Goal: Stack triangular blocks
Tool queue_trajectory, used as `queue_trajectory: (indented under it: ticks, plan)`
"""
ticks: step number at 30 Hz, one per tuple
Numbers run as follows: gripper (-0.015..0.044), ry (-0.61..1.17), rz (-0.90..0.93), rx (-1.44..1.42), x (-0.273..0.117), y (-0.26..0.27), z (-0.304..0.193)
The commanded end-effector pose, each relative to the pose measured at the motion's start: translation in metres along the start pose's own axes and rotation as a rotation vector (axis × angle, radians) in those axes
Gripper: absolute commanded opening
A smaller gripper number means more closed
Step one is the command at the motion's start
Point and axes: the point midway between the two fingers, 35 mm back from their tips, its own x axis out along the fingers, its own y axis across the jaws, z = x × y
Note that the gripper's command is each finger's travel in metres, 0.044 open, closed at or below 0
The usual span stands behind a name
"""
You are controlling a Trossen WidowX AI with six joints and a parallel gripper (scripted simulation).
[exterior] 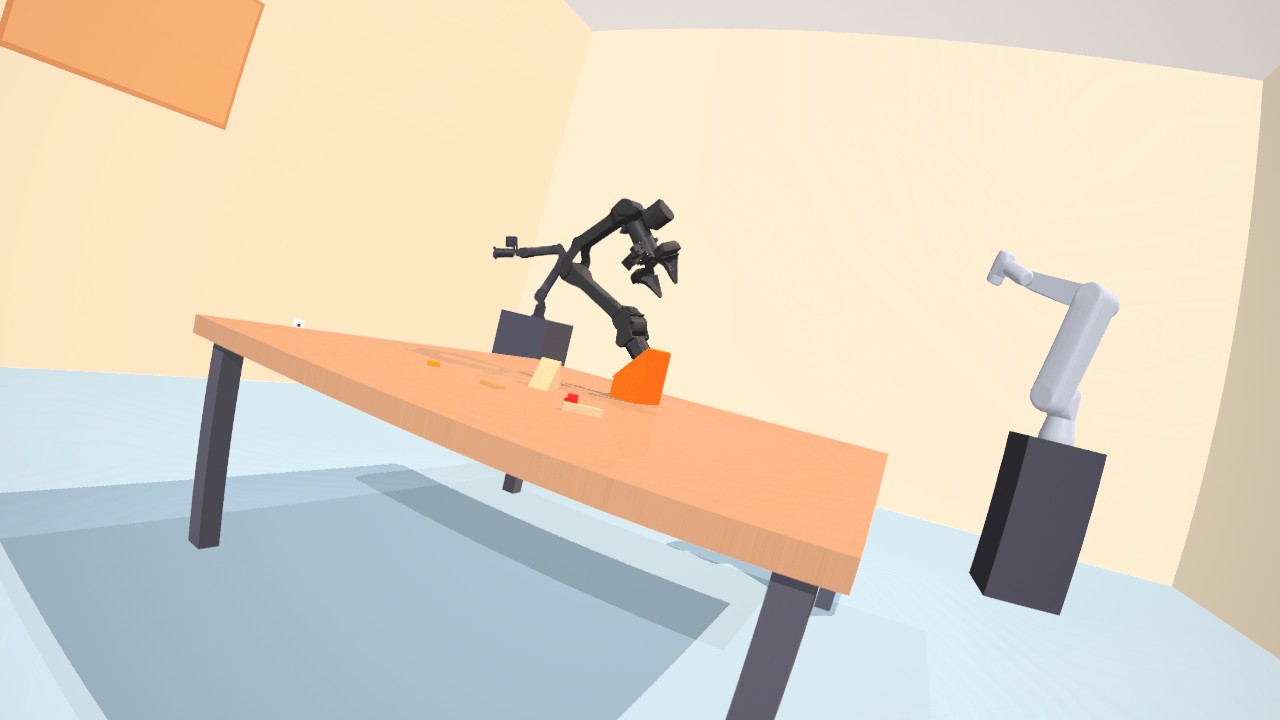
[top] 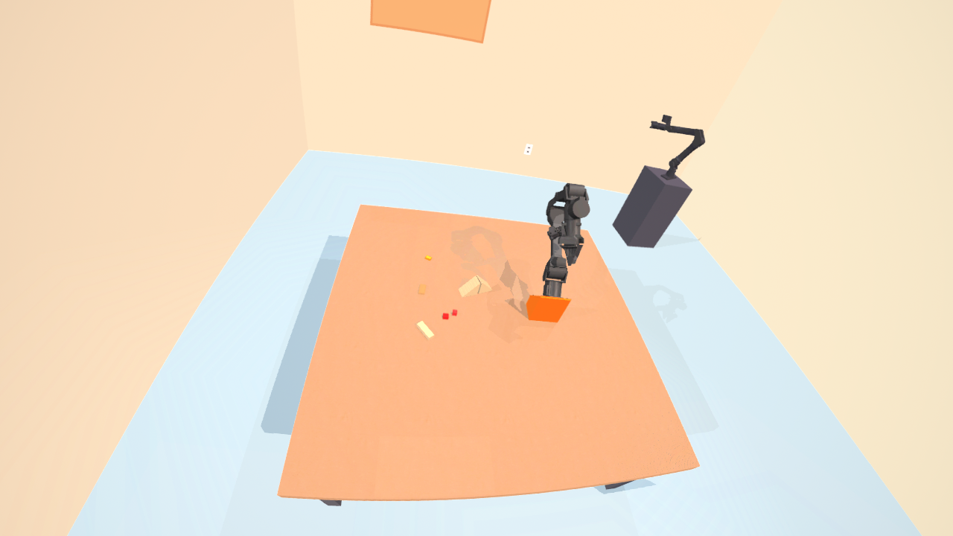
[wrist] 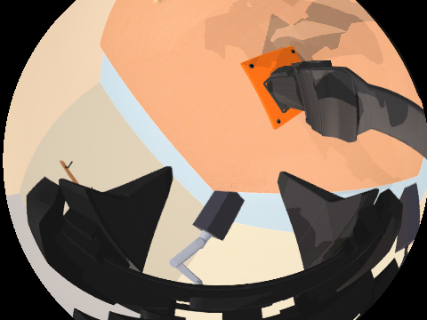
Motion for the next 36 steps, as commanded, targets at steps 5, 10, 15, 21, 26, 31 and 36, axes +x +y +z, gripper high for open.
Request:
queue_trajectory:
  ticks: [5, 10, 15, 21, 26, 31, 36]
  plan:
    - [0.0269, -0.041, 0.027, 0.017, 0.003, 0.02, 0.019]
    - [0.0137, -0.118, 0.058, 0.071, 0.005, 0.05, 0.058]
    - [0.0006, -0.199, 0.067, 0.194, 0.011, 0.08, 0.12]
    - [0.0, -0.323, 0.034, 0.321, 0.019, 0.09, 0.2]
    - [0.0, -0.469, -0.06, 0.446, 0.028, 0.072, 0.287]
    - [0.0, -0.583, -0.207, 0.561, 0.04, 0.029, 0.363]
    - [0.0, -0.632, -0.313, 0.619, 0.049, -0.005, 0.398]
